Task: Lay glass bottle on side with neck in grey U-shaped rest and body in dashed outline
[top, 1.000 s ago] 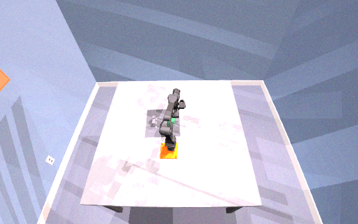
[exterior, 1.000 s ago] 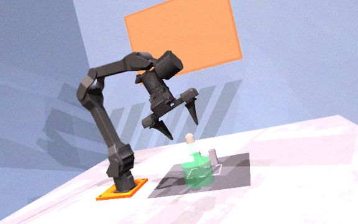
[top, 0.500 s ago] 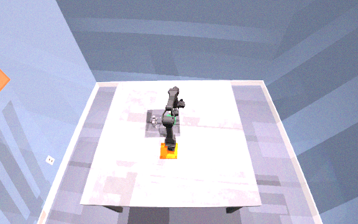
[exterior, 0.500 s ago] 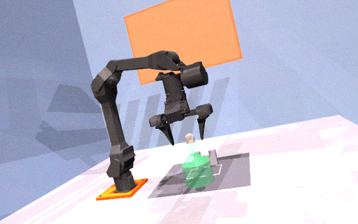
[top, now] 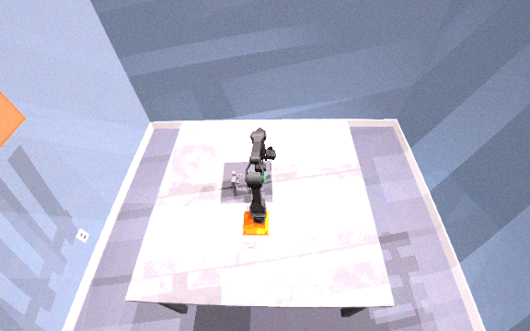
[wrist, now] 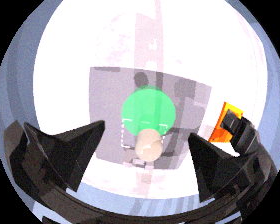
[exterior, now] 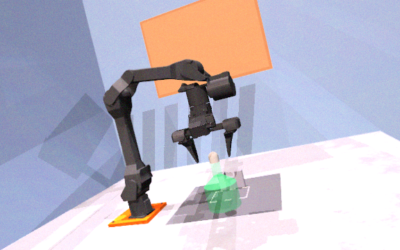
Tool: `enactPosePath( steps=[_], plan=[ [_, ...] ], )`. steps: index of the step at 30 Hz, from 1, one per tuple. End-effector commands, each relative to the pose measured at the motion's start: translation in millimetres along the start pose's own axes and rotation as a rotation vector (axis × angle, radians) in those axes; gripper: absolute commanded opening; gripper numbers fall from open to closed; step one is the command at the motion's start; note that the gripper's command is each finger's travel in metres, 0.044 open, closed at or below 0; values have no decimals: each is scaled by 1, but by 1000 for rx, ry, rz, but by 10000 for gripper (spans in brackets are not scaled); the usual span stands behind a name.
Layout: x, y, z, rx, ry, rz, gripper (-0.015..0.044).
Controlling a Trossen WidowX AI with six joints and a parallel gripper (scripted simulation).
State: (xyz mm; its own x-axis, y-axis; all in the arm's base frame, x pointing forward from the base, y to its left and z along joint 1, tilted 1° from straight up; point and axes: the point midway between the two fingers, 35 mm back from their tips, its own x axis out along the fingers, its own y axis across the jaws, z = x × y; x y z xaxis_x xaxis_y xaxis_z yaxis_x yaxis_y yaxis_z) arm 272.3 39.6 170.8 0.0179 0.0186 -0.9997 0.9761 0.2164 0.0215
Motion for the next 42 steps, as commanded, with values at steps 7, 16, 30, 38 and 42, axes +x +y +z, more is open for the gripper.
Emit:
enactPosePath(
  steps=[7,16,30,38,42],
  plan=[
    [1,-2,-15,3,-1,-7,440],
    [1,-2,-17,3,-1,-7,282],
    [1,-2,-17,3,-1,-7,113],
    [1,-2,-17,3,-1,-7,113],
    [1,-2,-17,3,-1,-7,113]
  ],
)
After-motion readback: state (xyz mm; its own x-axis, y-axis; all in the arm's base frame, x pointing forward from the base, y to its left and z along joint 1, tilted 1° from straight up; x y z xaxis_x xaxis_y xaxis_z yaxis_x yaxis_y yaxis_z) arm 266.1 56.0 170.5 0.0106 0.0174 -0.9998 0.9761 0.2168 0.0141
